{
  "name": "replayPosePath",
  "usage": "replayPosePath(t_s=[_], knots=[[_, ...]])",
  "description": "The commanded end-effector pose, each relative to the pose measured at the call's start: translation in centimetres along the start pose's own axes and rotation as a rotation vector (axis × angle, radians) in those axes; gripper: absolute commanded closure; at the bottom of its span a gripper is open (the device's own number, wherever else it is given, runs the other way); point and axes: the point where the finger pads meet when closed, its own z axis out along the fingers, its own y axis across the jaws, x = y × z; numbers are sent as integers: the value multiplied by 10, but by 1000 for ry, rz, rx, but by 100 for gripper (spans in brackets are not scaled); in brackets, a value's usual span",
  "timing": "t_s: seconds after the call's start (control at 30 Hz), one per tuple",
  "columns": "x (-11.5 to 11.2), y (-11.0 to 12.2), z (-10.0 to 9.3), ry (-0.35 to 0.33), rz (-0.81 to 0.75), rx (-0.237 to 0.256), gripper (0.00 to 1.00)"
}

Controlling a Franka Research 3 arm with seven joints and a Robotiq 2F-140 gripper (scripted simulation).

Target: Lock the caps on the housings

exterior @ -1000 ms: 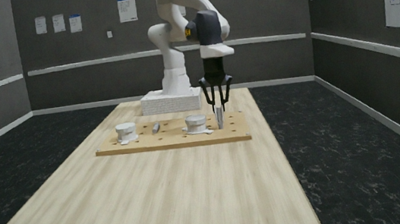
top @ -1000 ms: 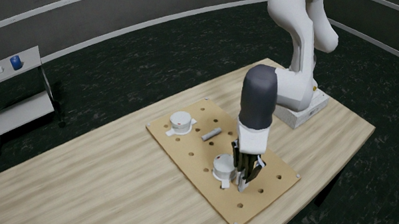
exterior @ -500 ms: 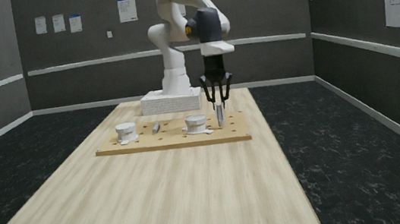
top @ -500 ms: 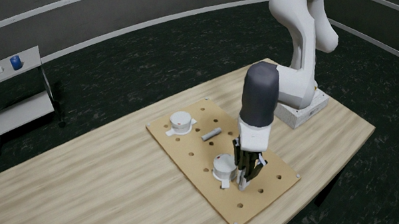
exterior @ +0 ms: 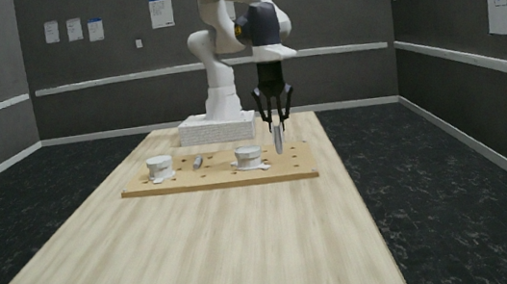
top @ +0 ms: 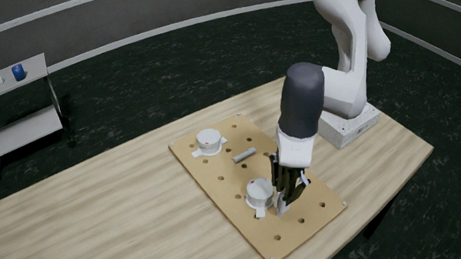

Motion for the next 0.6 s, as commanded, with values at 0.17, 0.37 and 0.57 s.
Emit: replayPosePath(t_s=[0.17,0.37,0.57], knots=[[0,1,-17,-4,-6,-1,90],[0,1,-31,-4,-6,-1,90],[0,1,-39,-4,-6,-1,90]])
